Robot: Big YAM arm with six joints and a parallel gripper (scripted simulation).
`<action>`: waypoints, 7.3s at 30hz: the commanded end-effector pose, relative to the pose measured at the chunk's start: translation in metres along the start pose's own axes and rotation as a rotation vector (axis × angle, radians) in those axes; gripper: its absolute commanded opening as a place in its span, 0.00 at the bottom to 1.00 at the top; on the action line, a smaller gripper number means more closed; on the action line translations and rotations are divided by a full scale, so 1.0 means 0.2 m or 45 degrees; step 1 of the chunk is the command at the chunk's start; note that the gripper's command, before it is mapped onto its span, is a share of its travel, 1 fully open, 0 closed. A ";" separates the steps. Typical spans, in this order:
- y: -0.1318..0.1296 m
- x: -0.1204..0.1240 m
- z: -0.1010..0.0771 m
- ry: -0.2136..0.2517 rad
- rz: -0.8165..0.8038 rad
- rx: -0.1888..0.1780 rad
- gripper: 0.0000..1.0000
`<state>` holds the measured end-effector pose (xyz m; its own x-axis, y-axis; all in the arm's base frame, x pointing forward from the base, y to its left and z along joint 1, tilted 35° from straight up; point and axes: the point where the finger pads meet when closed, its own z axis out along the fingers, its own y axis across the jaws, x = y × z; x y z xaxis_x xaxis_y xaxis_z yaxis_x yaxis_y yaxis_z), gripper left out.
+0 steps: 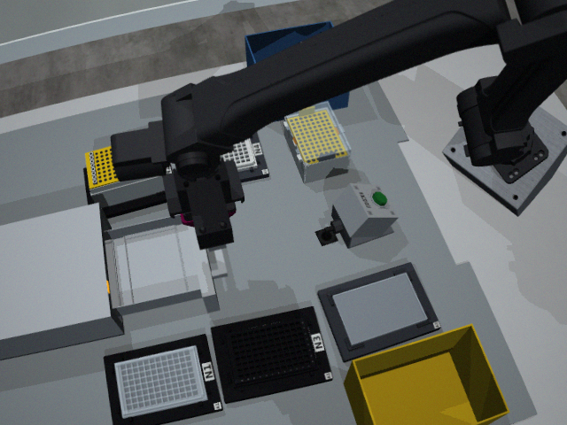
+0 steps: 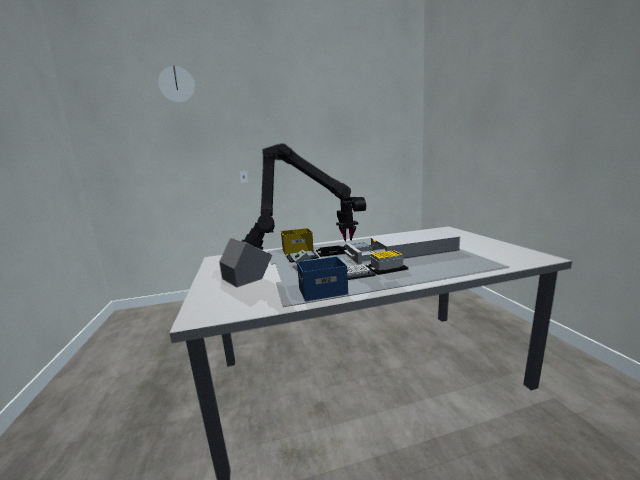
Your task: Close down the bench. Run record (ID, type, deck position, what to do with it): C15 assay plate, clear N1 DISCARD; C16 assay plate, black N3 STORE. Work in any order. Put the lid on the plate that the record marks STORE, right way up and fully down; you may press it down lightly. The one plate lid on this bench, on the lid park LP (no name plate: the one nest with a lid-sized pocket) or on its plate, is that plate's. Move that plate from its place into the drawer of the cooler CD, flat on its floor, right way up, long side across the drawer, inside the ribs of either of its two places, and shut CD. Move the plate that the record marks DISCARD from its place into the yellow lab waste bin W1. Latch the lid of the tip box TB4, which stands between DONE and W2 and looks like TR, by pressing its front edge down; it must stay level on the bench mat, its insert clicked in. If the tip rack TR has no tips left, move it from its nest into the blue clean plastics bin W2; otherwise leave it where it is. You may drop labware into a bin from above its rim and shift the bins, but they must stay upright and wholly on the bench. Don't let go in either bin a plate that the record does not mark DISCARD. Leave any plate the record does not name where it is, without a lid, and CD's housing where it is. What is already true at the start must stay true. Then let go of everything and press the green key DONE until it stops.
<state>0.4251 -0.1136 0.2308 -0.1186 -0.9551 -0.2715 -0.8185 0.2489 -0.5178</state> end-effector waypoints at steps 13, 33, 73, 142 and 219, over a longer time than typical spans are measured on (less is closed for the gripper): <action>0.00 -0.01 0.13 -0.008 0.009 -0.012 0.30; 0.01 -0.01 0.25 -0.007 0.010 -0.012 0.30; 0.01 -0.01 0.41 -0.012 0.002 -0.013 0.30; 0.05 -0.01 0.41 -0.011 -0.001 -0.013 0.30; 0.15 -0.01 0.41 -0.013 0.004 -0.042 0.30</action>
<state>0.4607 -0.1110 0.2059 -0.1148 -0.9612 -0.2506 -0.7605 0.2474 -0.6004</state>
